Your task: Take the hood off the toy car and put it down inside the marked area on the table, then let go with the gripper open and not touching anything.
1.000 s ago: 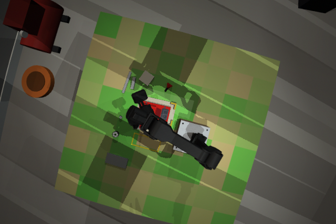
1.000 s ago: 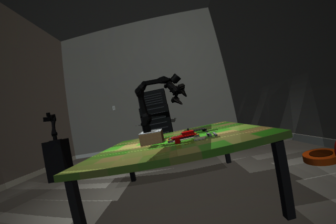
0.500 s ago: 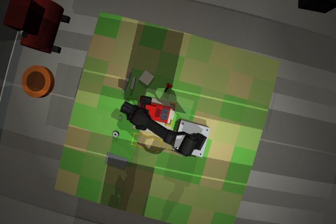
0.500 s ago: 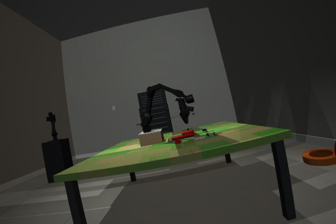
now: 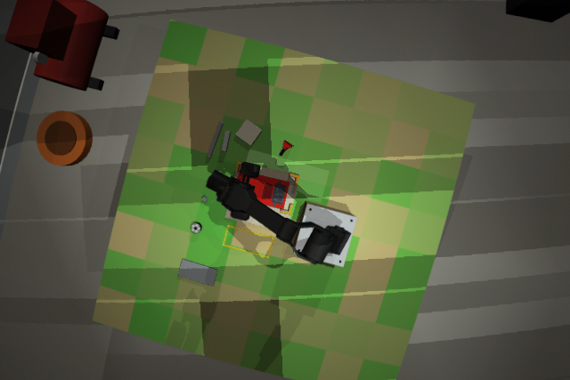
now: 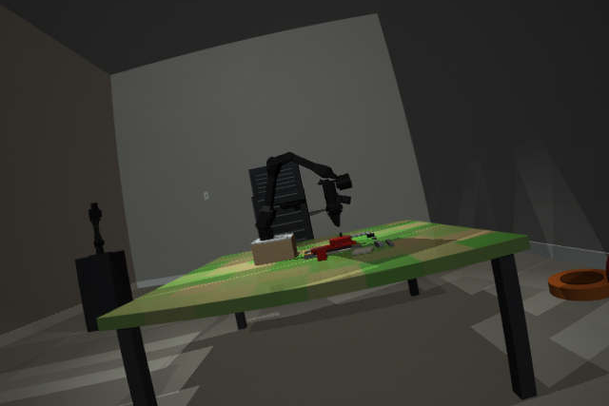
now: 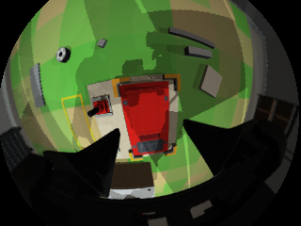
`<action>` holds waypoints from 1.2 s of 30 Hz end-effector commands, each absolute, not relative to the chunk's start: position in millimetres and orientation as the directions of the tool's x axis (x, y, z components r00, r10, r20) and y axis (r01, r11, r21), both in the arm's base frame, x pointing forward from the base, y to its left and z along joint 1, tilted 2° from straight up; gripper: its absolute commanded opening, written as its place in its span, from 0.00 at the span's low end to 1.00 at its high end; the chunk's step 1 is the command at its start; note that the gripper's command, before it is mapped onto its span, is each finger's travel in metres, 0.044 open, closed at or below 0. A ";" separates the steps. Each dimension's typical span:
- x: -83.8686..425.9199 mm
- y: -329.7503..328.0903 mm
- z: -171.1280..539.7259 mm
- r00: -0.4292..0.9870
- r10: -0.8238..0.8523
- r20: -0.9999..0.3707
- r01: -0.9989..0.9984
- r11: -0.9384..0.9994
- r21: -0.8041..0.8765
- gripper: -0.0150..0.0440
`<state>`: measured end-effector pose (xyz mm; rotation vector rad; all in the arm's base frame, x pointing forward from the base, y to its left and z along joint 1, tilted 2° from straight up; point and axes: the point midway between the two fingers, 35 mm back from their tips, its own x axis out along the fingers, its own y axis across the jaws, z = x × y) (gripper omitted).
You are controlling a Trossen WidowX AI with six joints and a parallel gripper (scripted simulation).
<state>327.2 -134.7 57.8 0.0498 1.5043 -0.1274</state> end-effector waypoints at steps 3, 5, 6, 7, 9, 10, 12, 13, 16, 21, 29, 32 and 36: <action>325.6 -133.7 50.4 0.054 -0.045 -0.998 0.120 0.992 -0.038 1.00; 325.8 -133.9 48.9 0.054 -0.045 -0.998 0.120 0.992 -0.038 1.00; 325.9 -133.9 48.2 0.054 -0.045 -0.998 0.120 0.992 -0.038 1.00; 326.0 -134.0 47.5 0.054 -0.045 -0.998 0.120 0.992 -0.038 1.00; 326.1 -134.2 46.0 0.054 -0.045 -0.998 0.120 0.992 -0.038 1.00; 326.2 -134.3 45.3 0.054 -0.045 -0.998 0.120 0.992 -0.038 1.00; 326.4 -134.5 43.8 0.054 -0.045 -0.998 0.120 0.992 -0.038 1.00; 326.4 -134.5 43.1 0.054 -0.045 -0.998 0.120 0.992 -0.038 1.00; 326.7 -134.8 40.9 0.054 -0.045 -0.998 0.120 0.992 -0.038 1.00; 327.0 -135.2 37.3 0.054 -0.045 -0.998 0.120 0.992 -0.038 1.00; 327.5 -135.7 31.5 0.054 -0.045 -0.998 0.120 0.992 -0.038 1.00; 327.7 -135.8 29.2 0.054 -0.045 -0.998 0.120 0.992 -0.038 1.00; 327.9 -135.9 26.3 0.054 -0.045 -0.998 0.120 0.992 -0.038 1.00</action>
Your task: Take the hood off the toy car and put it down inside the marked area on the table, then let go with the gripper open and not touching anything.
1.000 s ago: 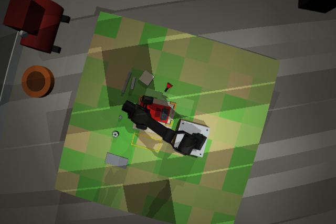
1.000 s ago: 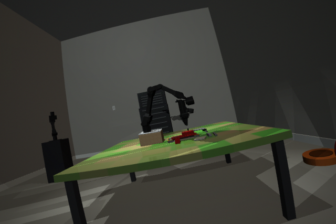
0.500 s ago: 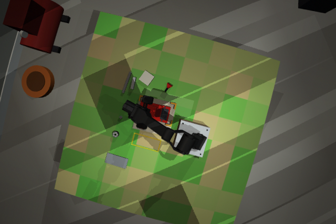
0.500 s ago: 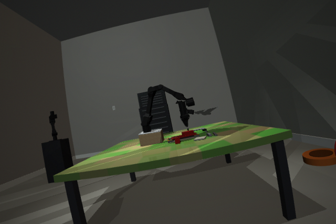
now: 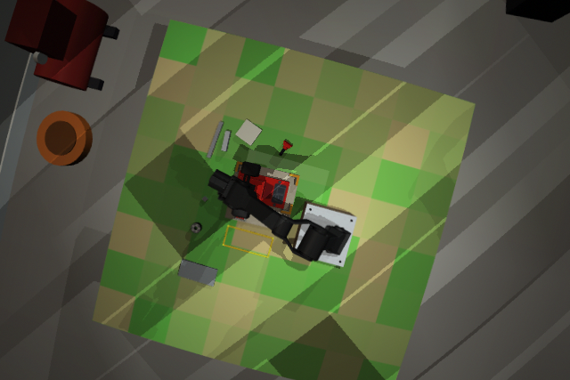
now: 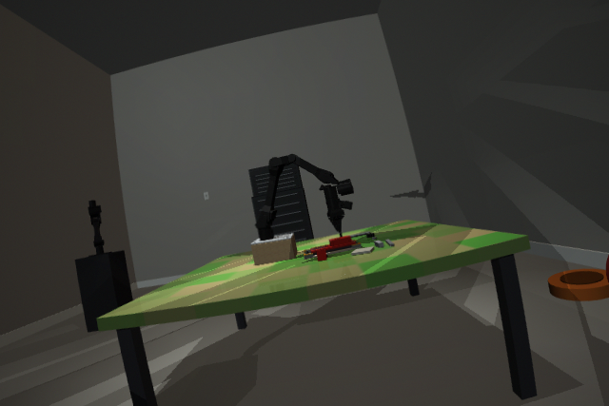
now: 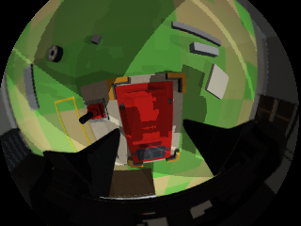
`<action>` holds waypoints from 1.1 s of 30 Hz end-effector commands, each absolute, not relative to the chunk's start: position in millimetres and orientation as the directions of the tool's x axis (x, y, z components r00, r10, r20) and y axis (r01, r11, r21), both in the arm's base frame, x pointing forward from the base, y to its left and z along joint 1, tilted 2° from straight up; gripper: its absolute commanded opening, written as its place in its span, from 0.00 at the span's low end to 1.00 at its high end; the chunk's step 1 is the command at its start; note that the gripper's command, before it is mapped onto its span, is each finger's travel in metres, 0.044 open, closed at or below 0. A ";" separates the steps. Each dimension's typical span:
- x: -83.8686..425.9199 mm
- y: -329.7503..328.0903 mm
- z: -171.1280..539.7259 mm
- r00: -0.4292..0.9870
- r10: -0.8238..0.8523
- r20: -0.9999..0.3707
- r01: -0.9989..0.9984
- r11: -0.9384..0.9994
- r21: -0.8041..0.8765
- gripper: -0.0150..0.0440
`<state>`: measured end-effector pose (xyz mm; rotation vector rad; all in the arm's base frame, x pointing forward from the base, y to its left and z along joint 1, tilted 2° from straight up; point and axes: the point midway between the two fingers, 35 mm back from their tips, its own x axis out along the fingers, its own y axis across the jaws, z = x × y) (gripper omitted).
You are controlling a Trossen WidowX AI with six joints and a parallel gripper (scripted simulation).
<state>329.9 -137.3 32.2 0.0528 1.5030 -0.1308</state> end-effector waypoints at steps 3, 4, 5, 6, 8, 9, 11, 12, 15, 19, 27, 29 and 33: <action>328.1 -135.9 24.0 0.054 -0.045 -0.998 0.120 0.992 -0.038 1.00; 328.1 -135.9 23.3 0.054 -0.045 -0.998 0.120 0.992 -0.038 1.00; 328.1 -135.9 22.6 0.054 -0.045 -0.998 0.120 0.992 -0.038 1.00; 328.2 -136.0 21.8 0.054 -0.045 -0.998 0.120 0.992 -0.038 1.00; 328.3 -136.0 20.3 0.054 -0.045 -0.998 0.120 0.992 -0.038 1.00; 328.3 -136.0 19.6 0.054 -0.045 -0.998 0.120 0.992 -0.038 1.00; 328.4 -136.1 18.1 0.054 -0.045 -0.998 0.120 0.992 -0.038 1.00; 328.4 -136.1 17.4 0.054 -0.045 -0.998 0.120 0.992 -0.038 1.00; 328.6 -136.2 15.2 0.054 -0.045 -0.998 0.120 0.992 -0.038 1.00; 328.7 -136.3 12.2 0.054 -0.045 -0.998 0.120 0.992 -0.038 1.00; 329.0 -136.6 6.5 0.054 -0.045 -0.998 0.120 0.992 -0.038 1.00; 329.0 -136.6 6.0 0.054 -0.045 -0.998 0.120 0.992 -0.038 1.00; 329.0 -136.6 5.9 0.054 -0.045 -0.998 0.120 0.992 -0.038 1.00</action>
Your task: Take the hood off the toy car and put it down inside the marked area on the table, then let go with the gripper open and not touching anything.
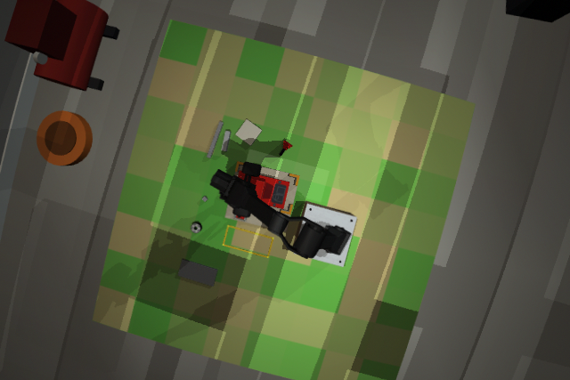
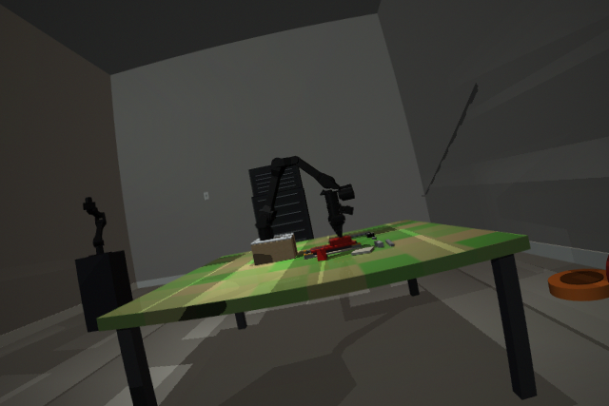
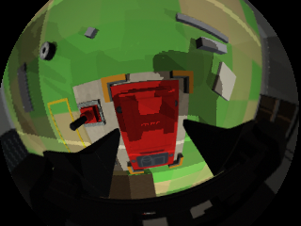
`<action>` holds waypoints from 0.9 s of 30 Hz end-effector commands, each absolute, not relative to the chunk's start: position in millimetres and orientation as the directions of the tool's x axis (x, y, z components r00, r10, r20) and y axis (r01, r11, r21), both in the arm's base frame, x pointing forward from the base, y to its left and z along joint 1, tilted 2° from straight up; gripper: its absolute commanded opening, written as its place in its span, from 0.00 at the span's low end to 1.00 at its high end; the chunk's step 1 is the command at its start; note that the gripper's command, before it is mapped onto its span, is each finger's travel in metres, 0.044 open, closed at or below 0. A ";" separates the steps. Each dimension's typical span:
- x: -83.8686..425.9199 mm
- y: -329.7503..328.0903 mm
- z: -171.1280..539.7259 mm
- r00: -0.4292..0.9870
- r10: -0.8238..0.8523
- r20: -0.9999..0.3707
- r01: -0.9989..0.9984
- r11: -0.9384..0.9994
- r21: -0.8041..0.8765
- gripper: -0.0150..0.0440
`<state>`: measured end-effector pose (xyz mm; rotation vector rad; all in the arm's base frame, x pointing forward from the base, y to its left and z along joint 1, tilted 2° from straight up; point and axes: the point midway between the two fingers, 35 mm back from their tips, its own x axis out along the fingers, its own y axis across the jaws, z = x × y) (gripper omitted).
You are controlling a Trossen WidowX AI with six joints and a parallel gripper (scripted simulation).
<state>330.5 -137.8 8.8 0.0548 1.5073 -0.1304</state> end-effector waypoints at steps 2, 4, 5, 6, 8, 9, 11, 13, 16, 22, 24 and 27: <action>329.1 -136.6 5.5 0.054 -0.045 -0.998 0.120 0.992 -0.038 1.00; 329.1 -136.7 4.8 0.054 -0.045 -0.998 0.120 0.992 -0.038 1.00; 329.1 -136.7 4.4 0.054 -0.045 -0.998 0.120 0.992 -0.038 1.00; 329.2 -136.7 3.9 0.054 -0.045 -0.998 0.120 0.992 -0.038 1.00; 329.3 -136.8 2.9 0.054 -0.045 -0.998 0.120 0.992 -0.038 1.00; 329.3 -136.8 2.4 0.054 -0.045 -0.998 0.120 0.992 -0.038 1.00; 329.4 -136.8 1.4 0.054 -0.045 -0.998 0.120 0.992 -0.038 1.00; 329.4 -136.9 0.4 0.054 -0.045 -0.998 0.120 0.992 -0.038 1.00; 329.5 -137.0 -1.0 0.054 -0.045 -0.998 0.120 0.992 -0.038 1.00; 329.7 -137.1 -4.0 0.054 -0.045 -0.998 0.120 0.992 -0.038 1.00; 329.7 -137.1 -5.0 0.054 -0.045 -0.998 0.120 0.992 -0.038 1.00; 329.8 -137.2 -6.4 0.054 -0.045 -0.998 0.120 0.992 -0.038 1.00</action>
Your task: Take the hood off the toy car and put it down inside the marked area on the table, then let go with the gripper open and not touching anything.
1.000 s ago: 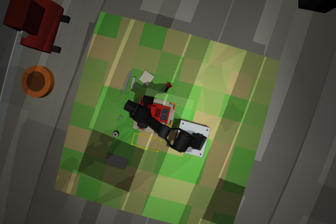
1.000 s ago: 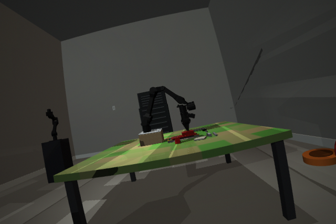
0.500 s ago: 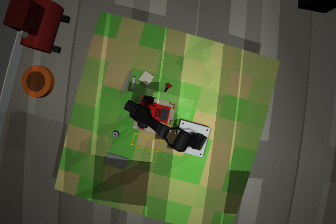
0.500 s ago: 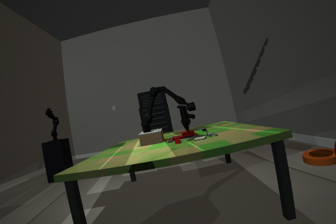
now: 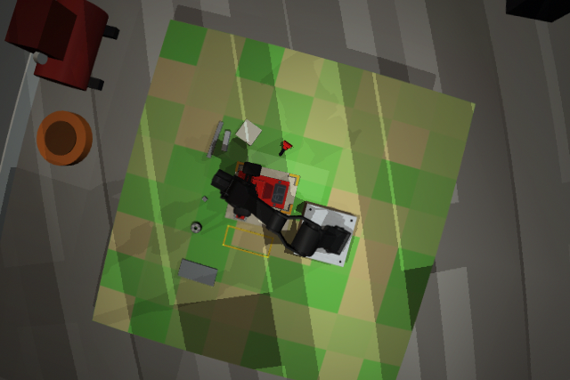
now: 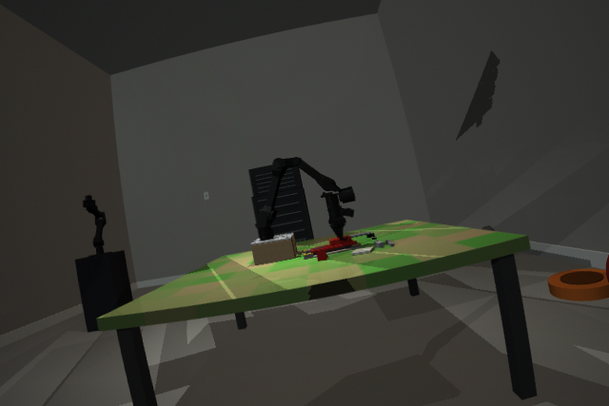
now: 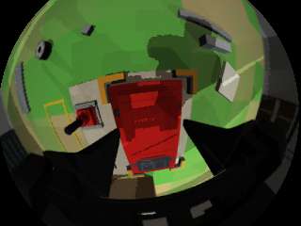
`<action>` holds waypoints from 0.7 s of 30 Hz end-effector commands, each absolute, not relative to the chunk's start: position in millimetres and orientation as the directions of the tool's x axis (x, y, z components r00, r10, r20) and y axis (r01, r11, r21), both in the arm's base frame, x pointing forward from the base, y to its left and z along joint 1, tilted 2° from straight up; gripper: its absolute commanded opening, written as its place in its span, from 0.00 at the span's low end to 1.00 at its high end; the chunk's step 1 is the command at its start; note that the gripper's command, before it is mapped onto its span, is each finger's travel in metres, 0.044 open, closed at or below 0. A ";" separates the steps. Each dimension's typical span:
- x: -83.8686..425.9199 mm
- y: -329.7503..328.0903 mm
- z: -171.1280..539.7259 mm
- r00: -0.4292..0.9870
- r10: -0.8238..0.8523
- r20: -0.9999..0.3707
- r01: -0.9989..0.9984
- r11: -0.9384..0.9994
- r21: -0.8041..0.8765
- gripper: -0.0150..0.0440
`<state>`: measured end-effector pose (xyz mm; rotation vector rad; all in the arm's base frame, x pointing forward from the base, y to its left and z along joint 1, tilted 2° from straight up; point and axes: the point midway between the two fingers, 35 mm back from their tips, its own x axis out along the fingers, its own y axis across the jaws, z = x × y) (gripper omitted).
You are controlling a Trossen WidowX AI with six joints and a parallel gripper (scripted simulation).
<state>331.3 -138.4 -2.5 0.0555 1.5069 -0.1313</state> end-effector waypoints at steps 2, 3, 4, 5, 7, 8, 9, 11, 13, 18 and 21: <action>329.8 -137.2 -7.4 0.054 -0.045 -0.998 0.120 0.992 -0.038 1.00; 329.8 -137.2 -7.9 0.054 -0.045 -0.998 0.120 0.992 -0.038 1.00; 329.8 -137.3 -8.4 0.054 -0.045 -0.998 0.120 0.992 -0.038 1.00; 329.8 -137.3 -8.9 0.054 -0.045 -0.998 0.120 0.992 -0.038 1.00; 329.9 -137.3 -9.9 0.054 -0.045 -0.998 0.120 0.992 -0.038 1.00; 329.9 -137.3 -10.4 0.054 -0.045 -0.998 0.120 0.992 -0.038 1.00; 329.9 -137.4 -10.9 0.054 -0.045 -0.998 0.120 0.992 -0.038 1.00; 329.9 -137.4 -11.8 0.054 -0.045 -0.998 0.120 0.992 -0.038 1.00; 330.0 -137.4 -12.8 0.054 -0.045 -0.998 0.120 0.992 -0.038 1.00; 331.5 -138.7 -10.7 0.058 -0.052 -0.997 0.122 0.992 -0.045 0.96; 331.5 -138.7 -10.7 0.058 -0.052 -0.997 0.122 0.992 -0.045 0.82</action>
